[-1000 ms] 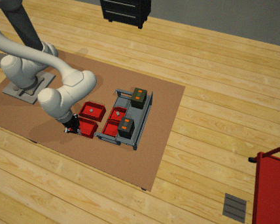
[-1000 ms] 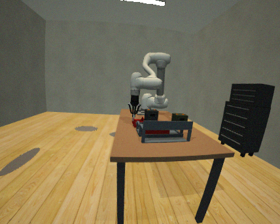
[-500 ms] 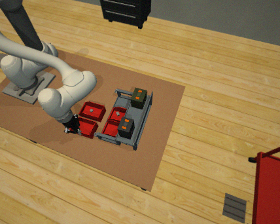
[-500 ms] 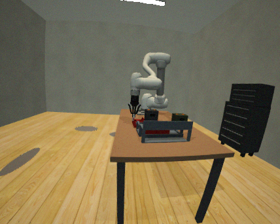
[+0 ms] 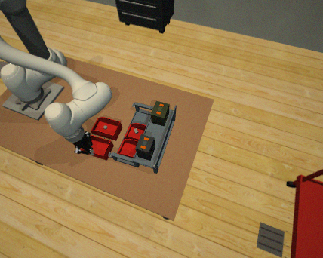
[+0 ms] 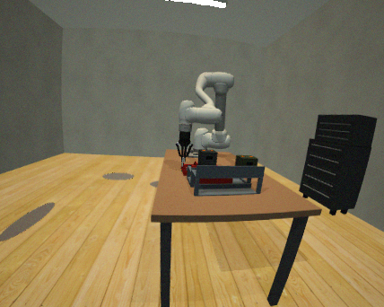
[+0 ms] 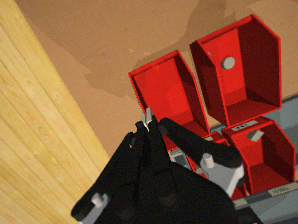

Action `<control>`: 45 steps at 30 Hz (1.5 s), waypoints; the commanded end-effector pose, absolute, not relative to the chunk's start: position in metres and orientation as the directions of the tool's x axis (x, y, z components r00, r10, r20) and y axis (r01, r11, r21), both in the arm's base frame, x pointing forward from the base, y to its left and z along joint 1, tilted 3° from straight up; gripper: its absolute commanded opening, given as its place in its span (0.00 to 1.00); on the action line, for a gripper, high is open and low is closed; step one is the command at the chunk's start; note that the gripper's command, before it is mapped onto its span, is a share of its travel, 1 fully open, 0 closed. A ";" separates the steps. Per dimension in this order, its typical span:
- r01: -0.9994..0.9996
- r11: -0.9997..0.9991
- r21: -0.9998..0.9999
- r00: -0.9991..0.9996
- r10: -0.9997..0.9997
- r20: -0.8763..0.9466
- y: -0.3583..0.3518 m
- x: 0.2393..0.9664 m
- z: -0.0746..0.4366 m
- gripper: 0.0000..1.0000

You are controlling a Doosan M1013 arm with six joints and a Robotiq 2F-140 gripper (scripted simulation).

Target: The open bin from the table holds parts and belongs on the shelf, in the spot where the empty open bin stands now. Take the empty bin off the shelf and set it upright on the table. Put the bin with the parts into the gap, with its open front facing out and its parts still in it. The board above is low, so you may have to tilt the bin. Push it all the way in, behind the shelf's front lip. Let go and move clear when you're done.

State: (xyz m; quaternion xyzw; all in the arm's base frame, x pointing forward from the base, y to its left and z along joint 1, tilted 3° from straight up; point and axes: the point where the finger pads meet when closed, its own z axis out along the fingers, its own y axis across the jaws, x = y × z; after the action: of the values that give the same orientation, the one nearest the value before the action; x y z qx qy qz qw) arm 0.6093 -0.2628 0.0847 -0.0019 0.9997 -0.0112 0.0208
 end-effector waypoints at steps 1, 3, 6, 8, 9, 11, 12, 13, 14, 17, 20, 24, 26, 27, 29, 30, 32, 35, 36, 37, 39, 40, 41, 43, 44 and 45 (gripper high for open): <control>0.001 1.000 -0.018 -0.999 0.000 -0.042 -0.263 0.608 0.082 0.10; 0.001 1.000 -0.018 -0.999 0.000 -0.042 -0.263 0.608 0.082 0.10; 0.001 1.000 -0.018 -0.999 0.000 -0.042 -0.263 0.608 0.082 0.10; 0.001 1.000 -0.018 -0.999 0.000 -0.042 -0.263 0.608 0.082 0.24; 0.001 1.000 -0.018 -0.999 0.000 -0.042 -0.263 0.608 0.082 0.24; 0.001 1.000 -0.018 -0.999 0.000 -0.042 -0.263 0.608 0.082 0.24; 0.001 1.000 -0.018 -0.999 0.000 -0.042 -0.263 0.608 0.082 0.24; 0.001 1.000 -0.018 -0.999 0.000 -0.042 -0.263 0.608 0.082 0.24; 0.001 1.000 -0.018 -0.999 0.000 -0.042 -0.263 0.608 0.082 0.24; 0.001 1.000 -0.018 -0.999 0.000 -0.042 -0.263 0.608 0.082 0.24; 0.001 1.000 -0.018 -0.999 0.000 -0.042 -0.263 0.608 0.082 0.24; 0.001 1.000 -0.018 -0.999 0.000 -0.042 -0.263 0.608 0.082 0.24; 0.001 1.000 -0.018 -0.999 0.000 -0.042 -0.263 0.608 0.082 0.24; 0.001 1.000 -0.018 -0.999 0.000 -0.042 -0.263 0.608 0.082 0.24; 0.001 1.000 -0.018 -0.999 0.000 -0.042 -0.263 0.608 0.082 0.24; 0.001 1.000 -0.018 -0.999 0.000 -0.042 -0.263 0.608 0.082 0.24; 0.001 1.000 -0.018 -0.999 0.000 -0.042 -0.263 0.608 0.082 0.24; 0.001 1.000 -0.018 -0.999 0.000 -0.042 -0.263 0.608 0.082 0.24; 0.001 1.000 -0.018 -0.999 0.000 -0.042 -0.263 0.608 0.082 0.24; 0.001 1.000 -0.018 -0.999 0.000 -0.042 -0.263 0.608 0.082 0.24; 0.001 1.000 -0.018 -0.999 0.000 -0.042 -0.263 0.608 0.082 0.24; 0.001 1.000 -0.018 -0.999 0.000 -0.042 -0.263 0.608 0.082 0.24; 0.001 1.000 -0.018 -0.999 0.000 -0.042 -0.263 0.608 0.082 0.24; 0.001 1.000 -0.018 -0.999 0.000 -0.042 -0.263 0.608 0.082 0.24; 0.001 1.000 -0.018 -0.999 0.000 -0.042 -0.263 0.608 0.082 0.24; 0.001 1.000 -0.018 -0.999 0.000 -0.042 -0.263 0.608 0.082 0.24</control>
State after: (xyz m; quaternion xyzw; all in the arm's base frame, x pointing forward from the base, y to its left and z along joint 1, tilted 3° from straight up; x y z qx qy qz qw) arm 0.6092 -0.2627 0.0845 -0.0019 0.9997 -0.0112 0.0207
